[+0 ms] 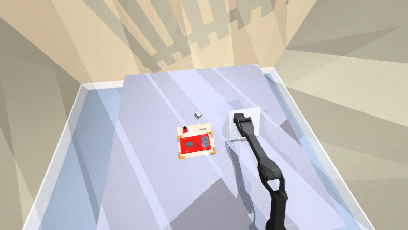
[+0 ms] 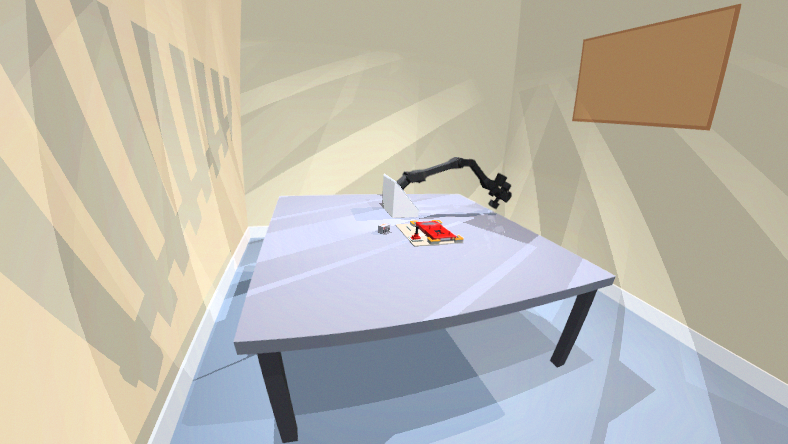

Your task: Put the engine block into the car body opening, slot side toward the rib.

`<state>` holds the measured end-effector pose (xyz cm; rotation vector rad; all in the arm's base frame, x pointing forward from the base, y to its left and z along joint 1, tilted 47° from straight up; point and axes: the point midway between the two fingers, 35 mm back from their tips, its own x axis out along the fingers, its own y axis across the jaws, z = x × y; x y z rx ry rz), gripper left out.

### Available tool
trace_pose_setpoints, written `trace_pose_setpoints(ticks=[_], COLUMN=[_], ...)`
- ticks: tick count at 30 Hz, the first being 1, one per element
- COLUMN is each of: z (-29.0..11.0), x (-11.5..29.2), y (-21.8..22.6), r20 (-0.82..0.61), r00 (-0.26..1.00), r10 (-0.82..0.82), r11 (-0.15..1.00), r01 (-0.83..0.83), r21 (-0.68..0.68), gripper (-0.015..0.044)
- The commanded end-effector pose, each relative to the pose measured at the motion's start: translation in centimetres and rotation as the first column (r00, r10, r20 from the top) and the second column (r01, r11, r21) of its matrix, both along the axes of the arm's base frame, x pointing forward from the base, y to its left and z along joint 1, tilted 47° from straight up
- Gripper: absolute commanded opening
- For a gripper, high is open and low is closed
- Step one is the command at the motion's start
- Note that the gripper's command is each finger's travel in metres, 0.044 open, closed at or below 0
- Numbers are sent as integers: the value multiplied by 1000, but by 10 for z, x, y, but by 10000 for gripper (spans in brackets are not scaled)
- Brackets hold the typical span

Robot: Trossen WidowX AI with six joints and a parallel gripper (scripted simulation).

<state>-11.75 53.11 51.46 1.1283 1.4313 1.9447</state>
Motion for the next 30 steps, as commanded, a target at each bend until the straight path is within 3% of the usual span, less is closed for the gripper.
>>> trace_pose_setpoints(ticks=[1, 17, 30], z=[-5, -48, -113], x=[33, 179, 308], y=[4, 8, -18], r20=[49, 325, 607], r00=[993, 825, 553], r10=[-104, -463, -571], r11=[995, 878, 723], r01=[104, 476, 689], r21=[8, 42, 53], gripper=[440, 440, 440])
